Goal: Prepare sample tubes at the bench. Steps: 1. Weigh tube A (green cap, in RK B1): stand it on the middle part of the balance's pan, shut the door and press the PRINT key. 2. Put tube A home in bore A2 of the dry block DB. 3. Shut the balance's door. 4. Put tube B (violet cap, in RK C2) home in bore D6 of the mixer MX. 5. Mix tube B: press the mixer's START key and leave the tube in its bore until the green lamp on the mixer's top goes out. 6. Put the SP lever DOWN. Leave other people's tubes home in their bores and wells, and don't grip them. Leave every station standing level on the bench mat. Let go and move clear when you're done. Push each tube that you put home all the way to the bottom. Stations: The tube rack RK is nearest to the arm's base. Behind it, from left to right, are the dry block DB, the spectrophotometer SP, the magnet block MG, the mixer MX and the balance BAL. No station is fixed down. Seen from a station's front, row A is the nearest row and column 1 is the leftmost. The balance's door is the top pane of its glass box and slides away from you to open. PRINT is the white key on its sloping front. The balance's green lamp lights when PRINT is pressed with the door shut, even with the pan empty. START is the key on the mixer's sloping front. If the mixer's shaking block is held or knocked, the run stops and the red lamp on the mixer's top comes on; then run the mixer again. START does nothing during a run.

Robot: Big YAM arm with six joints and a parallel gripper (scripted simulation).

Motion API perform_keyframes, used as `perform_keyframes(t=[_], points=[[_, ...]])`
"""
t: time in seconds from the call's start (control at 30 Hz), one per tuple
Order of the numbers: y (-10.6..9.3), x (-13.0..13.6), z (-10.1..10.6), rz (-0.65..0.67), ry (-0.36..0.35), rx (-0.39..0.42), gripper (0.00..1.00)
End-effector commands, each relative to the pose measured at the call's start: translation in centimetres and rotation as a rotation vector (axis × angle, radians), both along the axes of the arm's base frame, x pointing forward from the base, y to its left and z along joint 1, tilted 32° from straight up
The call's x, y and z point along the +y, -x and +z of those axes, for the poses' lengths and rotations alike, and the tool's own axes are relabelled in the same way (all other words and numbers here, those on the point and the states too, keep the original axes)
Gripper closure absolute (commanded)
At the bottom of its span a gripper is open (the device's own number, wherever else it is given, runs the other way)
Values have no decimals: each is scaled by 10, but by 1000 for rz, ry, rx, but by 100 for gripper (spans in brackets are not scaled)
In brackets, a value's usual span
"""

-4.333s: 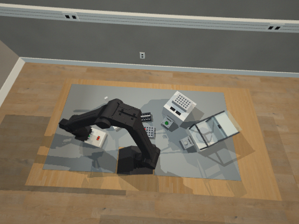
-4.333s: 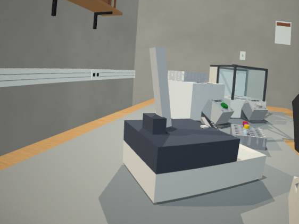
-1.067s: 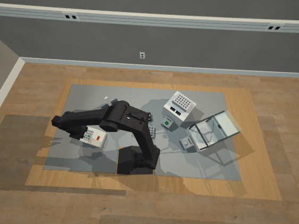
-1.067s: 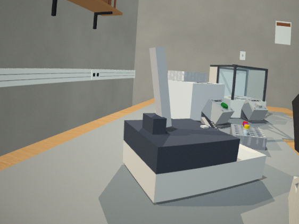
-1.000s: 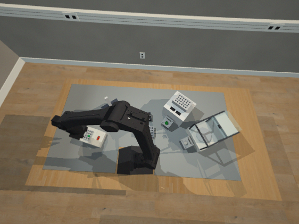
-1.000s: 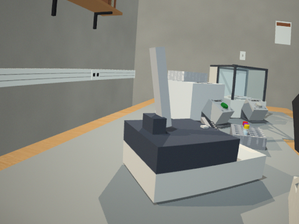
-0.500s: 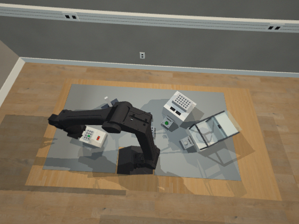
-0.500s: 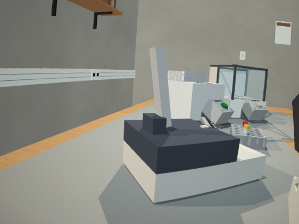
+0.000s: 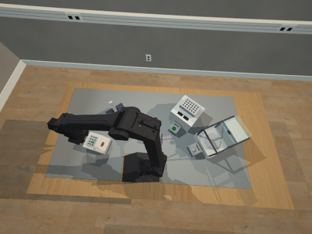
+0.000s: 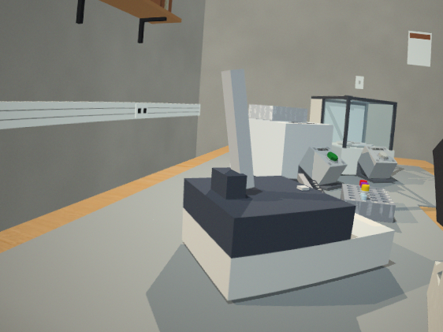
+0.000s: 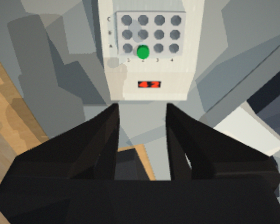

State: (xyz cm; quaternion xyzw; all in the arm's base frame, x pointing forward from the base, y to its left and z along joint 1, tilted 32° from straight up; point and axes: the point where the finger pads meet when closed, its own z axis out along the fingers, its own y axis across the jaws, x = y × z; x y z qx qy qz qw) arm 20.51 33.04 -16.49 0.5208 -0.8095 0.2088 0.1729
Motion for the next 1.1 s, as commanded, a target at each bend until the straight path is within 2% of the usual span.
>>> perform_keyframes(t=[0.0, 0.27, 0.3, 0.33, 0.43, 0.6, 0.77, 0.83, 0.87, 0.93, 1.0, 1.07], points=[[-11, 35, 18, 2, -53, -30, 70], [-11, 43, 30, 6, -59, -33, 70], [-9, 32, 15, 0, -23, -14, 70], [-9, 33, 16, -1, -23, -15, 70], [-12, 47, 37, 6, -60, -33, 70], [-10, 48, 38, 5, -46, -26, 70], [-13, 55, 52, 4, -60, -33, 70], [-13, 55, 52, 4, -60, -33, 70], [-8, 47, 37, 8, -25, -14, 70], [-8, 50, 40, 6, -25, -15, 70], [-12, 59, 57, 6, -56, -30, 70], [-14, 61, 62, 4, -61, -33, 70]])
